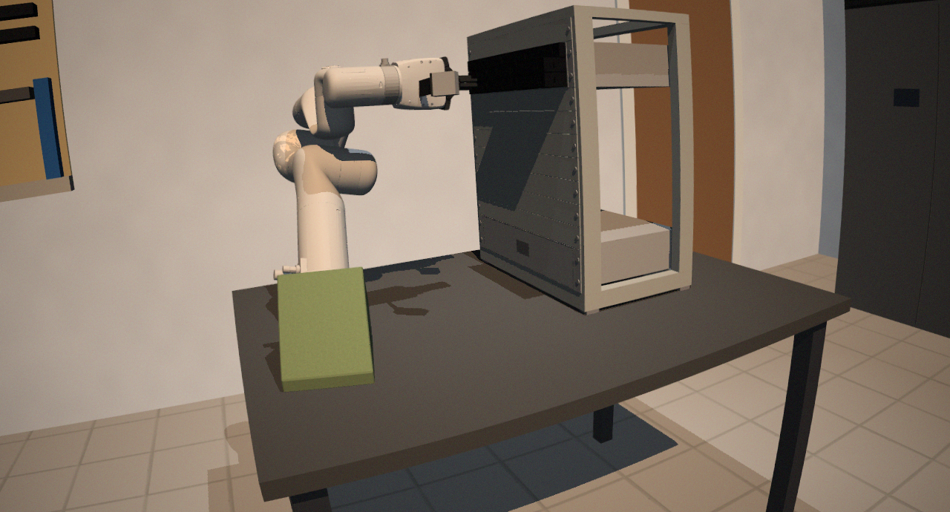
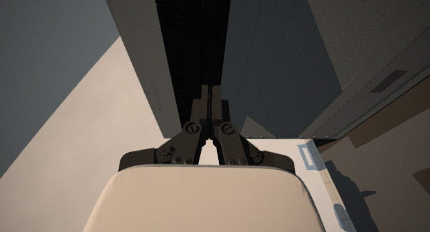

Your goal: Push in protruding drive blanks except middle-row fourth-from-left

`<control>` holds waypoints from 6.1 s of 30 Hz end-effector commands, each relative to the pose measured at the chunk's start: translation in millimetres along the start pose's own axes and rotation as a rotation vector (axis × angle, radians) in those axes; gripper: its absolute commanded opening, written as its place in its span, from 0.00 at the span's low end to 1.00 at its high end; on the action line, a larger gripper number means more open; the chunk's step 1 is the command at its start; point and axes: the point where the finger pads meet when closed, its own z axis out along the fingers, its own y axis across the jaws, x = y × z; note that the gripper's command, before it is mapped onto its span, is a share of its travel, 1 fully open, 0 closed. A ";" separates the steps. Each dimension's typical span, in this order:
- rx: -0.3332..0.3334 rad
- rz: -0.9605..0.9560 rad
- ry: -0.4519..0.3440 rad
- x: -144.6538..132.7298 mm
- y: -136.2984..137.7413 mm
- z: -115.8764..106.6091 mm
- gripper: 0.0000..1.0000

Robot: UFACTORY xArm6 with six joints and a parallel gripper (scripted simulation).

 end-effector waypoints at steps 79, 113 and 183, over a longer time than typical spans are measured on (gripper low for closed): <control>0.023 0.001 0.071 -9.4 1.9 75.8 0.00; 0.023 0.001 0.071 -8.3 1.5 90.4 0.00; 0.023 0.001 0.071 -7.2 0.9 109.1 0.00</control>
